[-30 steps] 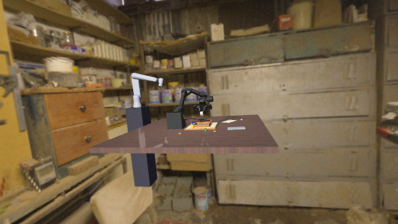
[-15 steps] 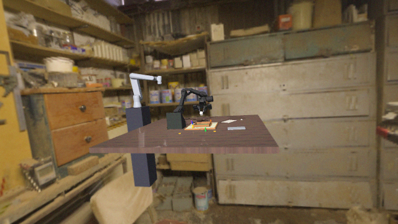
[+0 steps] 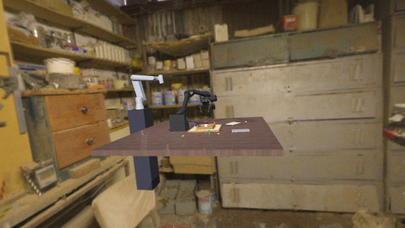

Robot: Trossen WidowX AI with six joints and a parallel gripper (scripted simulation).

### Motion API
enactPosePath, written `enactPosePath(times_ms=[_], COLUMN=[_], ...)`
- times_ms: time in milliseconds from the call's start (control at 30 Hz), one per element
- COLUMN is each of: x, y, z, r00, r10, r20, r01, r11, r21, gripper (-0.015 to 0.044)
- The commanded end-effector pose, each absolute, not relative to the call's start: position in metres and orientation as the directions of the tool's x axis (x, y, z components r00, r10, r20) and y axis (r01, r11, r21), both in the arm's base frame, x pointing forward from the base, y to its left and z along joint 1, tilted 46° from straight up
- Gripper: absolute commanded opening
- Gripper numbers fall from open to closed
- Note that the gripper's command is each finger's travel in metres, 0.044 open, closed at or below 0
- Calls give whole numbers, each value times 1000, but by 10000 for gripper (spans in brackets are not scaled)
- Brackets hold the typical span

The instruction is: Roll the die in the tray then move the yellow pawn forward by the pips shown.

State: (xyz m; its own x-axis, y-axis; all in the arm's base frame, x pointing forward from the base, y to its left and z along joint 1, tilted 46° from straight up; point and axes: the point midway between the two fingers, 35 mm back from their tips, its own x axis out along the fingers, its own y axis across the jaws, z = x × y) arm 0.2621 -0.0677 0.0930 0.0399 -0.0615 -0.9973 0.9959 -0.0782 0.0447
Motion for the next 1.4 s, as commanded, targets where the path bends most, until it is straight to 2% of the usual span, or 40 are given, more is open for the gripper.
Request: enactPosePath(times_ms=[0, 67, 133, 267, 333, 400, 533, 567, 600, 700, 900, 1100, 1367], x=[262, 262, 261, 259, 262, 266, 267, 262, 262, 257, 230, 204, 202], y=[-80, -80, -78, -64, -60, -60, -60, -61, -61, -70, -102, -119, -118], z=[108, 108, 100, 66, 57, 53, 53, 51, 51, 39, -13, -54, -54], r00=[54, 54, 33, -11, 32, 88, 97, 55, 55, 57, 73, 95, 96], r10=[-67, -67, 2, 405, 590, 692, 703, 648, 648, 651, 672, 697, 698], r20=[-996, -996, -999, -914, -807, -717, -705, -760, -760, -757, -737, -710, -709], r01=[995, 995, 997, 1000, 999, 996, 995, 998, 998, 997, 897, 692, 684], r11=[-77, -77, -63, -12, -32, -71, -77, -59, -59, 9, 279, 467, 471], r21=[60, 60, 32, -18, 17, 55, 60, 22, 22, 83, 343, 551, 556], gripper=[394, 440, 440, 440, 440, 440, 440, 440, 440, 361, 204, 200, 200])
